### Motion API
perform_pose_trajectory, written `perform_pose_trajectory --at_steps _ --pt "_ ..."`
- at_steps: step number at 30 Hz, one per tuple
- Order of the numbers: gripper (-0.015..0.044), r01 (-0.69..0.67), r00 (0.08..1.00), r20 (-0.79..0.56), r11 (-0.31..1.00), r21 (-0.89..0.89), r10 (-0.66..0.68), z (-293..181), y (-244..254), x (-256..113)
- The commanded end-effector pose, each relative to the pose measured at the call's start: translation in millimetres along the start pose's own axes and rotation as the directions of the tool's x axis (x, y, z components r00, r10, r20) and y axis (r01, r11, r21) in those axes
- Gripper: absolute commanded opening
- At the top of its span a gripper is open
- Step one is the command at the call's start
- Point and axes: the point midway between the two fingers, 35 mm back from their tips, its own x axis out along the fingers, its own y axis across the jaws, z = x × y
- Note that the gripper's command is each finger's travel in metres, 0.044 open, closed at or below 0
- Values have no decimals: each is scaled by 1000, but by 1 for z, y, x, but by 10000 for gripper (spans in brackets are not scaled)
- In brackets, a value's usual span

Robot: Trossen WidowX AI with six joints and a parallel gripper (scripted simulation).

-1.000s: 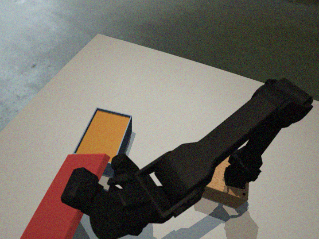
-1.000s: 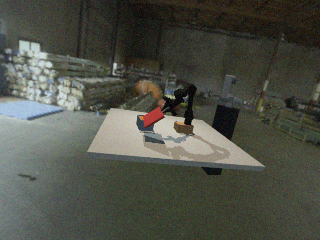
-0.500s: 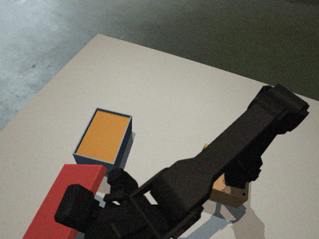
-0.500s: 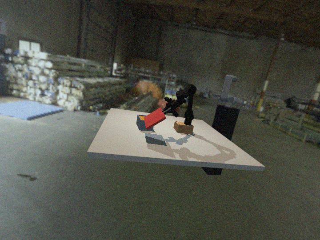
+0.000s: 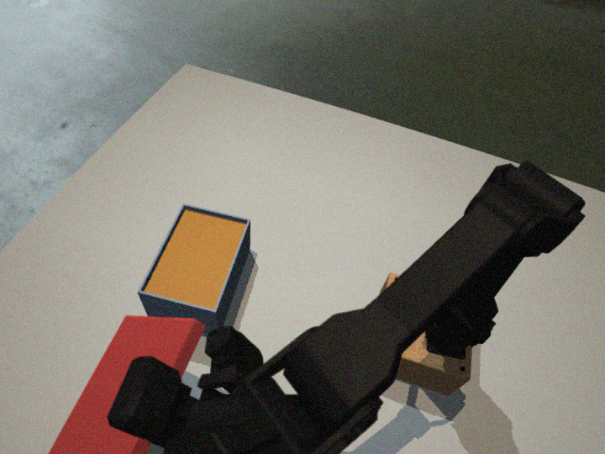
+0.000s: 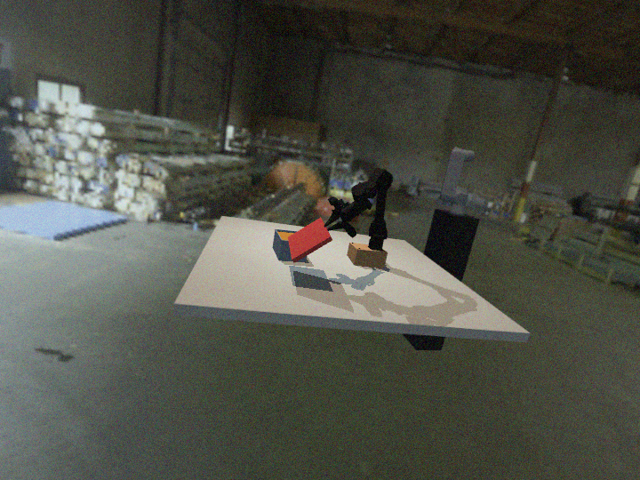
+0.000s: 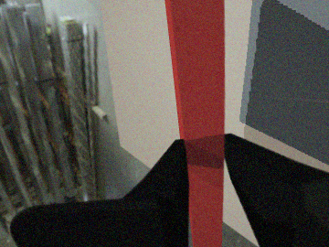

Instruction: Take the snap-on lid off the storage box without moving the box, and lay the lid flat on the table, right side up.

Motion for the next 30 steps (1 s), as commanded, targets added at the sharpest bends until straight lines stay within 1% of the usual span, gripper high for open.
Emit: perform_pose_trajectory --at_steps 1,30 --pt "0 -10 1000 2 1000 5 10 1 0 1" --pt "0 -10 1000 2 1000 5 10 1 -18 16"
